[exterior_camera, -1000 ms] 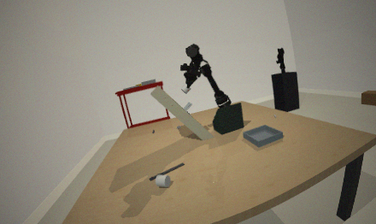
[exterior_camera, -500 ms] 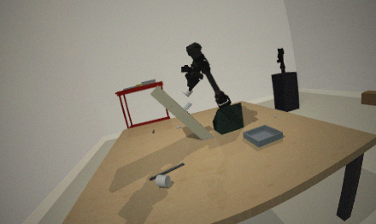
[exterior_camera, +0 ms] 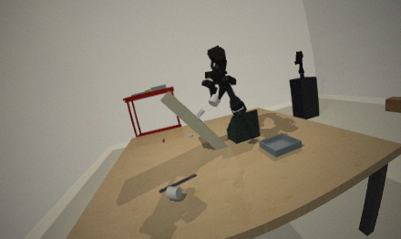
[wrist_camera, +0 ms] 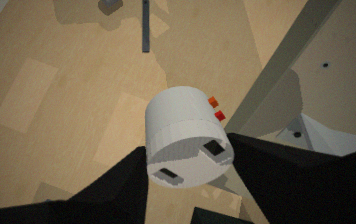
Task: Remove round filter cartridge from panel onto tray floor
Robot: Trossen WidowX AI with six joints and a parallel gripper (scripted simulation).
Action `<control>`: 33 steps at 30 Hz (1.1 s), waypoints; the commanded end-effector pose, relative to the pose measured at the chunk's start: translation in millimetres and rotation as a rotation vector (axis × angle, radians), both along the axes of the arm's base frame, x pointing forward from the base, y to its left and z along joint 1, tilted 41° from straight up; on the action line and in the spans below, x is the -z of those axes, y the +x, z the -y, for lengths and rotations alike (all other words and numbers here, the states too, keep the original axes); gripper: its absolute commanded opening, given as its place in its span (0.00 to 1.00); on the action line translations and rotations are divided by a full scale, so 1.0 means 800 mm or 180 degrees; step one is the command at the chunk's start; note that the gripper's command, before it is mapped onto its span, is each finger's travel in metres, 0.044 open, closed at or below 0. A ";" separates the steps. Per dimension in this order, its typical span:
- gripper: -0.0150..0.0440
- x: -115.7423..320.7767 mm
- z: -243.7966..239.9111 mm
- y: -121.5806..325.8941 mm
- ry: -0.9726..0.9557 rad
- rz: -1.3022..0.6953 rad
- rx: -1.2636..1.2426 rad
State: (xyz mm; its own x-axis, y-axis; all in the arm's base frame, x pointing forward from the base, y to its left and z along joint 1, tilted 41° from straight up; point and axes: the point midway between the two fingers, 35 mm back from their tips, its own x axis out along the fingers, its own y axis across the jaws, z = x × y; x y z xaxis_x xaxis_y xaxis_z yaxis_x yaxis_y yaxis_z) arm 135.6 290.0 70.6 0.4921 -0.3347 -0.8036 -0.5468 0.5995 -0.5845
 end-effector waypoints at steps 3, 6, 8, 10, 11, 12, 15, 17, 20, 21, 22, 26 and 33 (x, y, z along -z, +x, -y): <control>0.25 0.038 -0.022 -0.039 -0.0071 -0.0522 -0.0659; 0.25 0.056 -0.031 -0.058 -0.0095 -0.0764 -0.0995; 0.25 0.067 -0.037 -0.072 -0.0107 -0.0919 -0.1227; 0.25 0.078 -0.043 -0.085 -0.0117 -0.1071 -0.1465; 0.25 0.082 -0.045 -0.091 -0.0119 -0.1131 -0.1564; 0.25 0.085 -0.046 -0.094 -0.0121 -0.1167 -0.1623; 0.25 0.085 -0.047 -0.095 -0.0121 -0.1178 -0.1643; 0.25 0.085 -0.047 -0.095 -0.0121 -0.1178 -0.1643; 0.25 0.087 -0.046 -0.097 -0.0121 -0.1192 -0.1663; 0.25 0.090 -0.046 -0.100 -0.0121 -0.1210 -0.1688; 0.25 0.093 -0.045 -0.103 -0.0120 -0.1234 -0.1723; 0.25 0.115 -0.040 -0.126 -0.0120 -0.1389 -0.1943; 0.25 0.161 -0.019 -0.177 -0.0157 -0.1710 -0.2324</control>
